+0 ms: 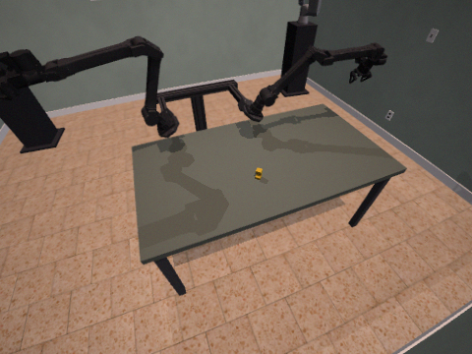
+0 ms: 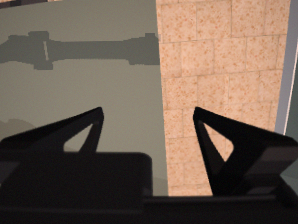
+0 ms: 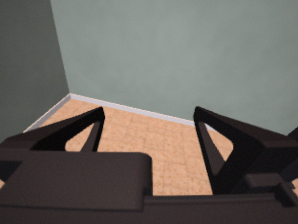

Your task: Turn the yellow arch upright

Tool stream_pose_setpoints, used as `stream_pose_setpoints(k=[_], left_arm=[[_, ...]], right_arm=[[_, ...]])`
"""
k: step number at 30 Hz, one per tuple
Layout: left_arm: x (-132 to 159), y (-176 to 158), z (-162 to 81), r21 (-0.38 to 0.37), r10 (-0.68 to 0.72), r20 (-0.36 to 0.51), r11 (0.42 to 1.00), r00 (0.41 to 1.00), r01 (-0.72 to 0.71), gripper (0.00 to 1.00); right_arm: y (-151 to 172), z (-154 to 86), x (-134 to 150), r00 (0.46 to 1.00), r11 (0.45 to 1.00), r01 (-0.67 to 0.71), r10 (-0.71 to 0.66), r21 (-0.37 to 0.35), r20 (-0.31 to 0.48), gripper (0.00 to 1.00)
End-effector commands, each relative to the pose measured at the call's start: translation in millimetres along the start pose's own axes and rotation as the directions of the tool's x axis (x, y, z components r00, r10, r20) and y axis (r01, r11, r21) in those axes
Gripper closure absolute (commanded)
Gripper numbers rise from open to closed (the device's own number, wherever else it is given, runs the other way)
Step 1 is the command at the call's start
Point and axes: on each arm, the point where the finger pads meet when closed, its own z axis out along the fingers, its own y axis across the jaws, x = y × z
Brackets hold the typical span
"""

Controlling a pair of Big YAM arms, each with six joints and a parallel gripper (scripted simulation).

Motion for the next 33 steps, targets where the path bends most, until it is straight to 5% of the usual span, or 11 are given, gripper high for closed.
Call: stream_pose_setpoints(k=[1, 12, 33], left_arm=[[-5, -7, -18, 0.040, -0.010, 0.000, 0.999, 1.000, 0.010, 0.00], [-5, -7, -18, 0.040, -0.010, 0.000, 0.999, 1.000, 0.010, 0.00], [-2, -6, -16, 0.037, -0.005, -0.001, 0.999, 1.000, 0.005, 0.00]], right_arm=[[-15, -12, -5, 1.000, 0.999, -0.006, 0.006, 0.034, 0.001, 0.00], [-39, -38, -18, 1.000, 0.995, 0.007, -0.010, 0.101, 0.022, 0.00], [-45, -46, -22, 1.000, 0.993, 0.011, -0.014, 0.120, 0.028, 0.00]])
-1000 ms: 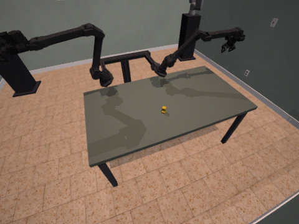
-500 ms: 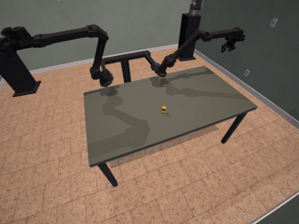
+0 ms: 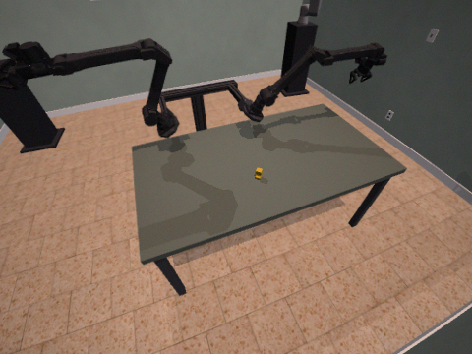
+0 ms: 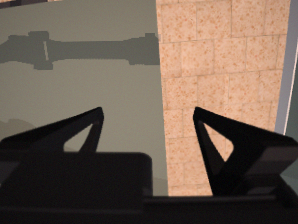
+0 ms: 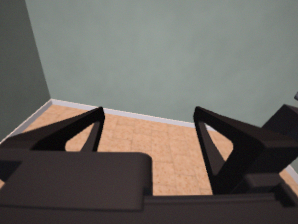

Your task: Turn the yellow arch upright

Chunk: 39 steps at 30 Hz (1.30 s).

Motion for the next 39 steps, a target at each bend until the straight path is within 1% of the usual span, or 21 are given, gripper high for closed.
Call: stream_pose_setpoints(k=[1, 2, 5, 7, 10, 13, 15, 16, 18, 19, 21, 22, 24, 26, 30, 32, 33, 34, 35, 37, 39], left_arm=[[3, -5, -13, 0.031, 0.007, -0.004, 1.000, 1.000, -0.007, 0.00], [9, -2, -8, 0.022, 0.022, -0.006, 1.000, 1.000, -0.022, 0.00], [19, -2, -8, 0.028, 0.049, -0.010, 0.998, 0.999, -0.049, 0.00], [34, -1, -6, 0.029, 0.083, -0.017, 0.996, 0.996, -0.082, 0.00], [70, 4, 3, 0.024, 0.164, -0.033, 0.986, 0.986, -0.163, 0.00], [123, 15, 12, 0.026, 0.280, -0.055, 0.960, 0.958, -0.279, 0.00], [123, 15, 12, 0.026, 0.280, -0.055, 0.960, 0.958, -0.279, 0.00], [143, 21, 13, 0.031, 0.325, -0.064, 0.946, 0.943, -0.324, 0.00], [185, 35, 4, 0.060, 0.421, -0.078, 0.907, 0.904, -0.418, 0.00], [212, 46, 11, 0.059, 0.477, -0.087, 0.879, 0.874, -0.474, 0.00], [272, 76, 38, 0.039, 0.599, -0.110, 0.800, 0.793, -0.599, 0.00], [291, 88, 39, 0.045, 0.654, -0.118, 0.755, 0.747, -0.654, 0.00], [332, 119, 38, 0.064, 0.737, -0.125, 0.674, 0.664, -0.736, 0.00], [378, 153, 39, 0.088, 0.815, -0.130, 0.577, 0.565, -0.812, 0.00], [456, 244, 12, 0.163, 0.936, -0.108, 0.349, 0.335, -0.923, 0.00], [456, 244, 12, 0.163, 0.936, -0.108, 0.349, 0.335, -0.923, 0.00], [497, 299, -1, 0.210, 0.980, -0.080, 0.193, 0.180, -0.958, 0.00], [515, 333, -5, 0.223, 0.993, -0.067, 0.108, 0.096, -0.969, 0.00], [529, 367, -7, 0.227, 0.998, -0.057, 0.044, 0.032, -0.973, 0.00], [545, 424, 4, 0.219, 0.994, -0.041, -0.092, -0.103, -0.971, 0.00], [562, 482, 4, 0.229, 0.971, -0.010, -0.229, -0.238, -0.946, 0.00]], right_arm=[[-4, -5, -8, 1.000, 1.000, -0.002, 0.002, 0.008, 0.011, 0.00], [-4, -5, -8, 1.000, 1.000, -0.002, 0.002, 0.008, 0.011, 0.00], [-4, -5, -8, 1.000, 1.000, -0.002, 0.002, 0.008, 0.011, 0.00], [-4, -5, -8, 1.000, 1.000, -0.002, 0.002, 0.008, 0.011, 0.00], [-4, -5, -8, 1.000, 1.000, -0.002, 0.002, 0.008, 0.011, 0.00], [-4, -5, -8, 1.000, 1.000, -0.002, 0.002, 0.008, 0.011, 0.00], [-4, -5, -8, 1.000, 1.000, -0.002, 0.002, 0.008, 0.011, 0.00], [-4, -5, -8, 1.000, 1.000, -0.002, 0.002, 0.008, 0.011, 0.00], [-4, -5, -8, 1.000, 1.000, -0.002, 0.002, 0.008, 0.011, 0.00], [-4, -5, -8, 1.000, 1.000, -0.002, 0.002, 0.008, 0.011, 0.00], [-4, -5, -8, 1.000, 1.000, -0.002, 0.002, 0.008, 0.011, 0.00], [-4, -5, -8, 1.000, 1.000, -0.002, 0.002, 0.008, 0.011, 0.00], [-4, -5, -8, 1.000, 1.000, -0.002, 0.002, 0.008, 0.011, 0.00], [-4, -5, -8, 1.000, 1.000, -0.002, 0.002, 0.008, 0.011, 0.00], [-4, -5, -8, 1.000, 1.000, -0.002, 0.002, 0.008, 0.011, 0.00], [-4, -5, -8, 1.000, 1.000, -0.002, 0.002, 0.008, 0.011, 0.00], [-4, -5, -8, 1.000, 1.000, -0.002, 0.002, 0.008, 0.011, 0.00], [-4, -5, -8, 1.000, 1.000, -0.002, 0.002, 0.008, 0.011, 0.00], [-4, -5, -8, 1.000, 1.000, -0.002, 0.002, 0.008, 0.011, 0.00], [-4, -5, -8, 1.000, 1.000, -0.002, 0.002, 0.008, 0.011, 0.00], [-4, -5, -8, 1.000, 1.000, -0.002, 0.002, 0.008, 0.011, 0.00]])
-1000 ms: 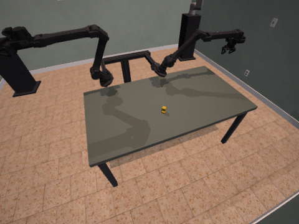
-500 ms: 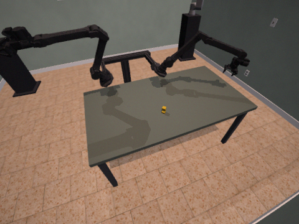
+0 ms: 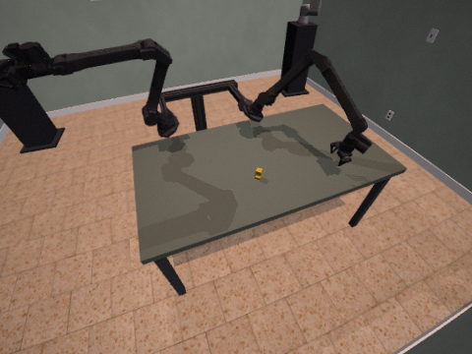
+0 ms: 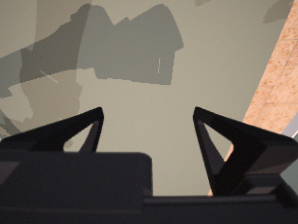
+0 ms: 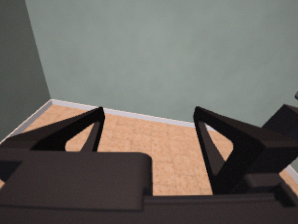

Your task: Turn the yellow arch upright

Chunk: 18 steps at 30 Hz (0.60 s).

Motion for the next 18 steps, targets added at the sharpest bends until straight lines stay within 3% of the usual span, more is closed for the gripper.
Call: stream_pose_setpoints(k=[1, 4, 8, 10, 11, 13, 18], left_arm=[[93, -32, 5, 0.036, 0.272, 0.018, 0.962, 0.962, -0.272, 0.00], [164, -38, -6, 0.062, 0.470, 0.054, 0.879, 0.881, -0.473, 0.00], [276, -23, -13, 0.068, 0.698, 0.111, 0.705, 0.708, -0.706, 0.00], [276, -23, -13, 0.068, 0.698, 0.111, 0.705, 0.708, -0.706, 0.00], [300, -15, -12, 0.065, 0.768, 0.134, 0.624, 0.626, -0.779, 0.00], [341, 1, -11, 0.052, 0.841, 0.158, 0.517, 0.518, -0.855, 0.00], [414, 45, 0, 0.005, 0.941, 0.195, 0.283, 0.278, -0.959, 0.00]], right_arm=[[-4, -5, -8, 1.000, 1.000, -0.002, 0.002, 0.008, 0.011, 0.00], [-4, -5, -8, 1.000, 1.000, -0.002, 0.002, 0.008, 0.011, 0.00], [-4, -5, -8, 1.000, 1.000, -0.002, 0.002, 0.008, 0.011, 0.00], [-4, -5, -8, 1.000, 1.000, -0.002, 0.002, 0.008, 0.011, 0.00], [-4, -5, -8, 1.000, 1.000, -0.002, 0.002, 0.008, 0.011, 0.00], [-4, -5, -8, 1.000, 1.000, -0.002, 0.002, 0.008, 0.011, 0.00], [-4, -5, -8, 1.000, 1.000, -0.002, 0.002, 0.008, 0.011, 0.00]])
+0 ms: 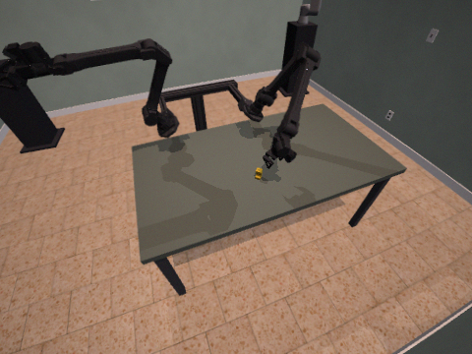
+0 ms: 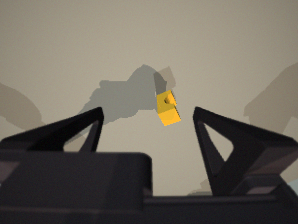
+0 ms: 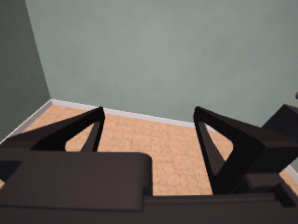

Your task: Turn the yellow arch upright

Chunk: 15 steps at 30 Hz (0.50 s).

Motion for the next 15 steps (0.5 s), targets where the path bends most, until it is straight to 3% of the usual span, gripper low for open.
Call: stream_pose_setpoints(k=[1, 7, 15], left_arm=[[34, -27, -8, 0.020, 0.195, 0.054, 0.980, 0.979, -0.196, 0.00], [70, -41, -14, 0.015, 0.318, 0.089, 0.947, 0.944, -0.321, 0.00], [73, -37, -7, 0.008, 0.325, 0.078, 0.945, 0.943, -0.326, 0.00]], right_arm=[[-4, -5, -8, 1.000, 1.000, -0.002, 0.002, 0.008, 0.011, 0.00], [-4, -5, -8, 1.000, 1.000, -0.002, 0.002, 0.008, 0.011, 0.00], [-4, -5, -8, 1.000, 1.000, -0.002, 0.002, 0.008, 0.011, 0.00]])
